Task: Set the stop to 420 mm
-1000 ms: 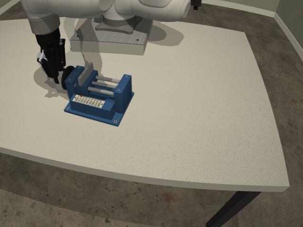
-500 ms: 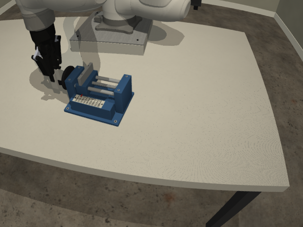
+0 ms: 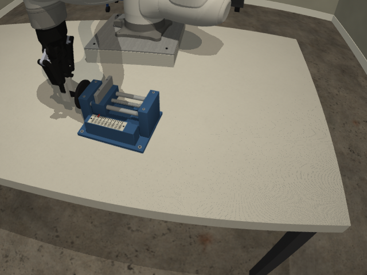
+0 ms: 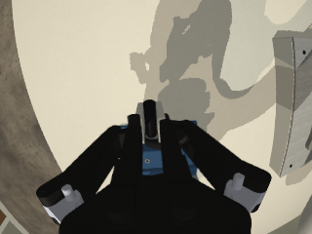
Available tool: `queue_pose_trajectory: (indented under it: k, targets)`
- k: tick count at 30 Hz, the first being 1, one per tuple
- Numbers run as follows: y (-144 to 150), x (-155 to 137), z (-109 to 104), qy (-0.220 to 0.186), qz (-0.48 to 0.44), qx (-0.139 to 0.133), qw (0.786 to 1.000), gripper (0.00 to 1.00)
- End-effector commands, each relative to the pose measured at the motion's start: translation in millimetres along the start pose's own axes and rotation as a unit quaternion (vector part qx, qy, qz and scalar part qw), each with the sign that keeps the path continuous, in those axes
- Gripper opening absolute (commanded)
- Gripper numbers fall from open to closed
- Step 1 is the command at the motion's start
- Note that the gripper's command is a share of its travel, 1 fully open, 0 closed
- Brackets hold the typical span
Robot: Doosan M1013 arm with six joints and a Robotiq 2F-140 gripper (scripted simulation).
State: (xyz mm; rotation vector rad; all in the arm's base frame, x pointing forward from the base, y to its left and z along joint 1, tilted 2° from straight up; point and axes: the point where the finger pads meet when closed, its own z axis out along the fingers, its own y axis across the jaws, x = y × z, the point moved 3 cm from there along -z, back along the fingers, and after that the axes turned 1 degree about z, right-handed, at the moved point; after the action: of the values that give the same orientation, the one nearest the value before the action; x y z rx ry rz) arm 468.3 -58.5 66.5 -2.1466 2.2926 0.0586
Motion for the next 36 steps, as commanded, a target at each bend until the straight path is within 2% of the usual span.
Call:
queue_pose_trajectory:
  k: [1, 19, 36]
  targets:
    - [6, 1, -6, 0.001, -0.001, 0.000, 1.000, 0.04]
    - [27, 1, -12, 0.001, -0.001, 0.000, 1.000, 0.04]
    - [50, 1, 4, 0.001, -0.001, 0.000, 1.000, 0.04]
